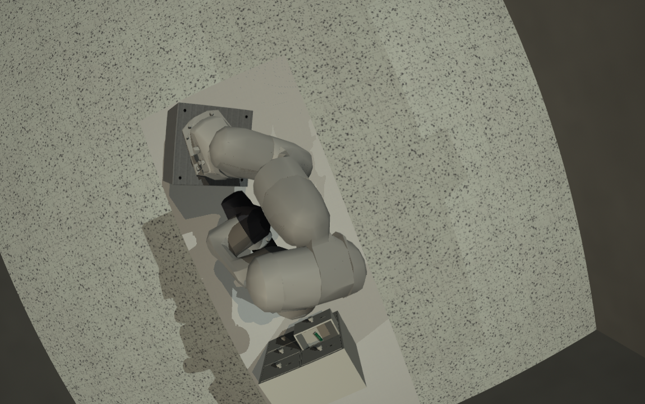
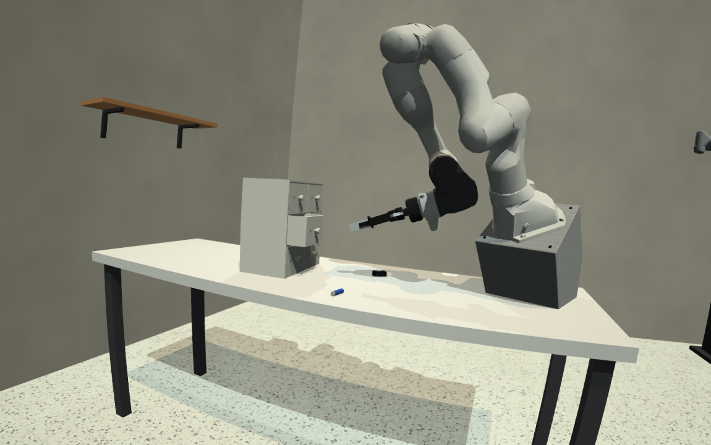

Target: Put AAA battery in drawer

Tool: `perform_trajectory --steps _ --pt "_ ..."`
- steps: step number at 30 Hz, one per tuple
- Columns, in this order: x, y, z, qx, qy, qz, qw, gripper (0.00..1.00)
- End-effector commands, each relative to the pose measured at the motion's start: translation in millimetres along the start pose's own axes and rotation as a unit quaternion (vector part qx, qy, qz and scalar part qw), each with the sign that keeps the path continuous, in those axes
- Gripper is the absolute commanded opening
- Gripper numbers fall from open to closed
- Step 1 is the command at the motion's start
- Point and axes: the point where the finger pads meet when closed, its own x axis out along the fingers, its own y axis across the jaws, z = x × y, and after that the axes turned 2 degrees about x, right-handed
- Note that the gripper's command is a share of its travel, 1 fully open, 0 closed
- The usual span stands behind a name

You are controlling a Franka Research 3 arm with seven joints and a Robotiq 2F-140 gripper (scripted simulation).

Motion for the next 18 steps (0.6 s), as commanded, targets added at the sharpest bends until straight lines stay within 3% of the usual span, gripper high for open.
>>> perform_trajectory --steps 1,9,18 --pt "0.8 -0.5 1.4 -0.010 -0.003 0.000 1.000 0.00" --pt "4.7 -0.5 1.6 -0.010 -0.003 0.000 1.000 0.00" --pt "25.6 -0.6 2.6 -0.010 -0.003 0.000 1.000 0.00"
